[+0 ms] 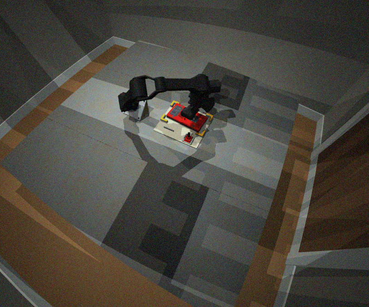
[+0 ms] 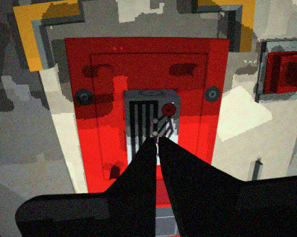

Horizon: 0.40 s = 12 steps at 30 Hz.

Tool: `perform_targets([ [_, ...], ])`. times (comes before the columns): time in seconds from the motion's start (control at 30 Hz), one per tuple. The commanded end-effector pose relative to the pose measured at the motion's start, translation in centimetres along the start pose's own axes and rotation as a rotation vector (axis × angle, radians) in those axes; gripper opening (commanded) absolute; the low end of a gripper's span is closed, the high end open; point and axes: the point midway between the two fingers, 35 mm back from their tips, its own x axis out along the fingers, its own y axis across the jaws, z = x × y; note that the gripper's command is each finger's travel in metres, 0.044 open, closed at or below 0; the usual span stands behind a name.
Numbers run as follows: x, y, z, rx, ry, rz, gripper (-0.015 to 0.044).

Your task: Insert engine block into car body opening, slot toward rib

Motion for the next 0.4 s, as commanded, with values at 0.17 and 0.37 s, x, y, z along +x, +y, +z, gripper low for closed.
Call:
perform_targets([
  [0.17,-0.02,0.01,-0.02,0.003,0.001,0.001,0.0000],
  [0.37,-0.04,0.03,-0.03,0.006,0.003,0.003,0.0000],
])
